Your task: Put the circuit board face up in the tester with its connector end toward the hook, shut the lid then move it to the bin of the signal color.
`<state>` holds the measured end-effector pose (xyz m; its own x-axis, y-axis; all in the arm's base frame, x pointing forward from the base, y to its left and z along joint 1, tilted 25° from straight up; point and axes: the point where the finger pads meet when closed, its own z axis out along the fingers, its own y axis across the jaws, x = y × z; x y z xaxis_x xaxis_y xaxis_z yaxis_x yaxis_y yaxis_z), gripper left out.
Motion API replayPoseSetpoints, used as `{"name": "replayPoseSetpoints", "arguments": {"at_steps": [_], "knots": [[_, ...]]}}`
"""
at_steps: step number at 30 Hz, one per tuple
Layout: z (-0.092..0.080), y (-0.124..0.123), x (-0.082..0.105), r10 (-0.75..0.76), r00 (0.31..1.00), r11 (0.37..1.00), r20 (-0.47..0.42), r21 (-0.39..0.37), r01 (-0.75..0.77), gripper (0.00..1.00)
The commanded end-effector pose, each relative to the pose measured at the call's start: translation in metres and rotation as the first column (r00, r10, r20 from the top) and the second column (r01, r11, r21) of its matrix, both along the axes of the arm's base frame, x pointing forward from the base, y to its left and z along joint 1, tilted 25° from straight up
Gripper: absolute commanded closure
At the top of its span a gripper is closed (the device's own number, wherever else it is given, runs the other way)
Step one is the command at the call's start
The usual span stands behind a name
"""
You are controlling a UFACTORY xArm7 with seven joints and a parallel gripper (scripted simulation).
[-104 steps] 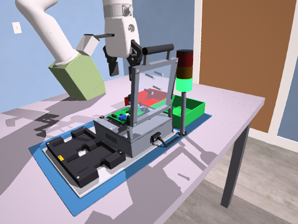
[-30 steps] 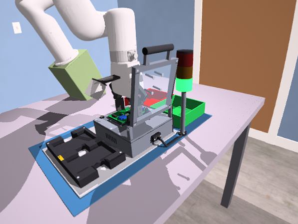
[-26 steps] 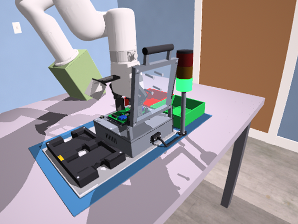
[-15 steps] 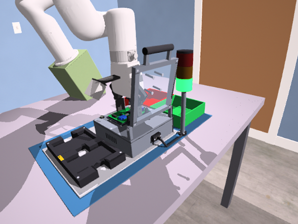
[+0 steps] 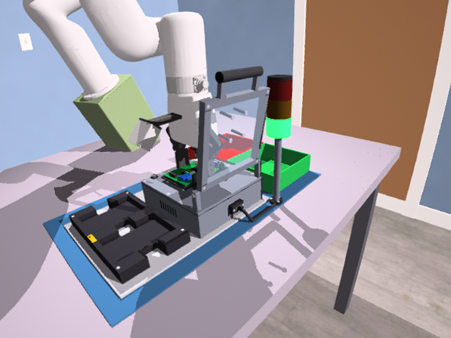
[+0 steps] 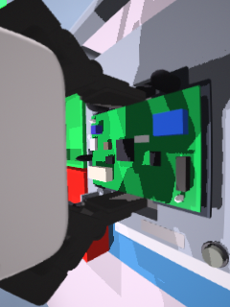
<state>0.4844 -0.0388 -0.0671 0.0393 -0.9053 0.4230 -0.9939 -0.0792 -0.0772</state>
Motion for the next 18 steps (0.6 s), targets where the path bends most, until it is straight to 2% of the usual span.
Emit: {"name": "replayPoseSetpoints", "arguments": {"at_steps": [1,18], "knots": [[0.0011,0.0013,0.0014,0.002,1.0,1.0,0.003,0.001,-0.002,0.19],[0.0011,0.0013,0.0014,0.002,1.0,1.0,0.003,0.001,-0.002,0.21]]}}
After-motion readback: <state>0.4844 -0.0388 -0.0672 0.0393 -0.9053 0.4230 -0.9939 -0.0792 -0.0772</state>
